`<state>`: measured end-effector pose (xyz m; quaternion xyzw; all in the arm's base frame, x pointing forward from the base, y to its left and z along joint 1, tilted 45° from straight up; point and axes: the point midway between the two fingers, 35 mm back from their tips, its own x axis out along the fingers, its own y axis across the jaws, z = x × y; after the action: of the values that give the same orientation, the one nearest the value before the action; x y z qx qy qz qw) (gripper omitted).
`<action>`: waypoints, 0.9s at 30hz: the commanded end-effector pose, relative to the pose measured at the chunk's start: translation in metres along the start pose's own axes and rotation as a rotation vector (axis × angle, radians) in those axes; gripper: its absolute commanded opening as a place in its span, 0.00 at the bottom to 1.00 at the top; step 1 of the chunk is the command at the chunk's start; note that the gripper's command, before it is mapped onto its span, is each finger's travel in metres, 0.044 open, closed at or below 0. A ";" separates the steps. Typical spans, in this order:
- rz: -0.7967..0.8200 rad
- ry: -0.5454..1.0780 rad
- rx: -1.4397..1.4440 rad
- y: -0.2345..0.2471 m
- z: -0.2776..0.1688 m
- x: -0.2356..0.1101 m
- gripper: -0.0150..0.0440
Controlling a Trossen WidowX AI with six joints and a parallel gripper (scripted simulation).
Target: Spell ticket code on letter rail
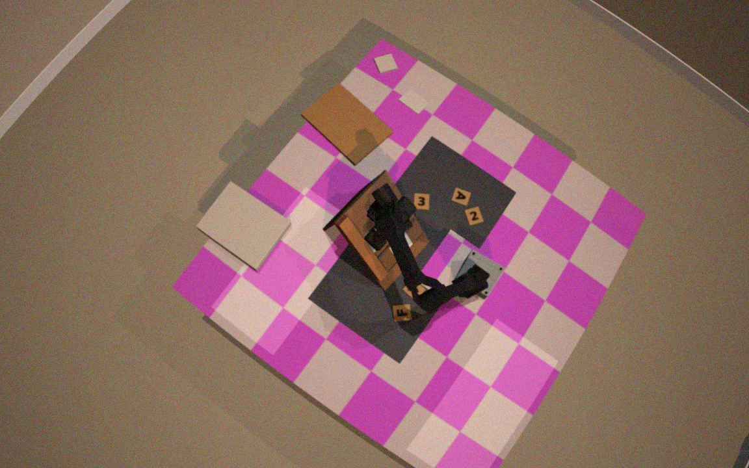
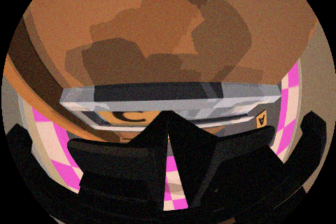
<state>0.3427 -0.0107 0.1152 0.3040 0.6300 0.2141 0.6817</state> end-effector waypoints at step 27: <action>0.006 0.001 0.005 0.011 0.000 0.000 0.25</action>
<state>0.3435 -0.0042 0.1209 0.3047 0.6307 0.2141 0.6808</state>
